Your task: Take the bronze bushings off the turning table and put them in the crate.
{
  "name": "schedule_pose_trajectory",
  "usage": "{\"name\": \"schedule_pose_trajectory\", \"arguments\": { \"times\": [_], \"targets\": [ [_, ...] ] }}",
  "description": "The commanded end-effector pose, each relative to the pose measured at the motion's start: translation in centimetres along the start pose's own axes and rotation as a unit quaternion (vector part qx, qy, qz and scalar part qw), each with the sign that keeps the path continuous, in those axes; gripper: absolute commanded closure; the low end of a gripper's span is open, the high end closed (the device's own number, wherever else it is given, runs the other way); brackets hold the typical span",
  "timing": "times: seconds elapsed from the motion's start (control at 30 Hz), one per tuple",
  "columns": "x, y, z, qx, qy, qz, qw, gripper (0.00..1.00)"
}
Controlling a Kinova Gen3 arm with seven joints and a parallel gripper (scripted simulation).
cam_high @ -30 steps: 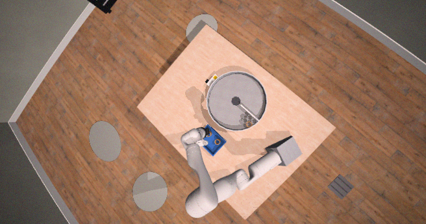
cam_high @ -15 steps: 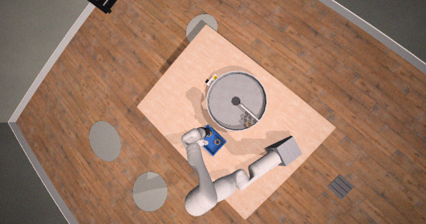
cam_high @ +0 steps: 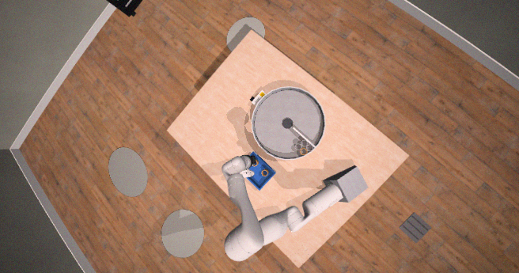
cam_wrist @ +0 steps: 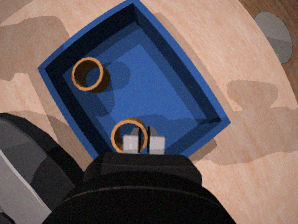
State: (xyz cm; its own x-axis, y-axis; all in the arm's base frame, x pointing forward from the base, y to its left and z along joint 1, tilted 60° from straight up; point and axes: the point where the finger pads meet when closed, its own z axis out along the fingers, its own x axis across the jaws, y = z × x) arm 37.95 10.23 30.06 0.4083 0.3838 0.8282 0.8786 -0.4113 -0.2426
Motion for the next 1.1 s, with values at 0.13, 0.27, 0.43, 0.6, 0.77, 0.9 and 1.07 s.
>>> {"name": "schedule_pose_trajectory", "arguments": {
  "times": [0.13,0.27,0.43,0.6,0.77,0.9,1.07],
  "targets": [
    [0.03,-0.05,0.06,0.001,0.000,-0.001,1.000,1.00],
    [0.03,-0.04,0.12,0.001,0.000,-0.001,1.000,1.00],
    [0.03,-0.04,0.41,0.002,0.000,-0.001,1.000,1.00],
    [0.03,-0.04,0.41,0.002,0.000,-0.001,1.000,1.00],
    [0.03,-0.04,0.41,0.002,0.000,-0.001,1.000,1.00],
    [0.03,-0.04,0.40,0.001,0.000,-0.001,1.000,0.53],
    [0.03,-0.04,0.40,0.001,0.000,-0.001,1.000,0.53]
  ]
}}
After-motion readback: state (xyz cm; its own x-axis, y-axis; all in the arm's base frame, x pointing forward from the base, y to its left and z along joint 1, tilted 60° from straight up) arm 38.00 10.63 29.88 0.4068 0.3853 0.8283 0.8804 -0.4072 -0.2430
